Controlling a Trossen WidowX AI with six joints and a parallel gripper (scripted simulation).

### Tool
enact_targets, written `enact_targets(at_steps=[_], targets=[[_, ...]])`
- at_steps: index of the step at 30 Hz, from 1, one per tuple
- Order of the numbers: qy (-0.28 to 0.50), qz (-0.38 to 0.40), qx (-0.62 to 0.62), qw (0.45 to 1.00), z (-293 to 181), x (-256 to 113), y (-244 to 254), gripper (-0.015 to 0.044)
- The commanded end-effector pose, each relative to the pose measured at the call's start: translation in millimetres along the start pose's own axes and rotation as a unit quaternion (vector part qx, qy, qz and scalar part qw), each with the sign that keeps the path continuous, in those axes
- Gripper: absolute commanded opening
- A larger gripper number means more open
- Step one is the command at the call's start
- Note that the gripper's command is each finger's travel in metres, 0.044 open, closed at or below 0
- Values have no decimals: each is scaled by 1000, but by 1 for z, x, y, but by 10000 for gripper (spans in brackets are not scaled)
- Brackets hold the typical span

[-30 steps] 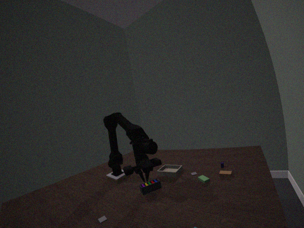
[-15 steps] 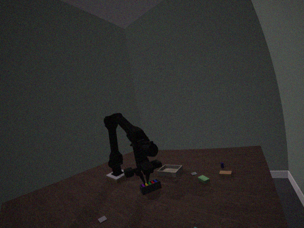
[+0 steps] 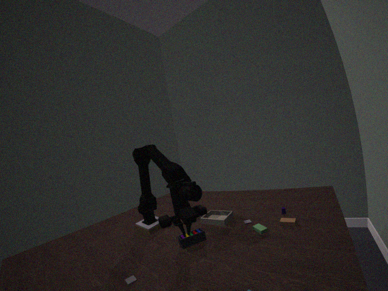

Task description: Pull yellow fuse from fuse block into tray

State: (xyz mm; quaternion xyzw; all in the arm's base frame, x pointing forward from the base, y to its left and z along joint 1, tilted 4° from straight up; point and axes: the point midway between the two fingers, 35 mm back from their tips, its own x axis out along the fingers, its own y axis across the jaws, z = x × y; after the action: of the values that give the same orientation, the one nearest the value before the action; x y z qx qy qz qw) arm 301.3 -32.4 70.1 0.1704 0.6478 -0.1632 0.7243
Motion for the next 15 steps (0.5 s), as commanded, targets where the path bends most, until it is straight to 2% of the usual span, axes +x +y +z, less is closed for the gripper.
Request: enact_targets(at_steps=[1,7,15], targets=[[1,2,-2,1000,0,5,0,62],[1,2,-2,1000,0,5,0,62],[1,0,0,1000,-1,4,0,9]])
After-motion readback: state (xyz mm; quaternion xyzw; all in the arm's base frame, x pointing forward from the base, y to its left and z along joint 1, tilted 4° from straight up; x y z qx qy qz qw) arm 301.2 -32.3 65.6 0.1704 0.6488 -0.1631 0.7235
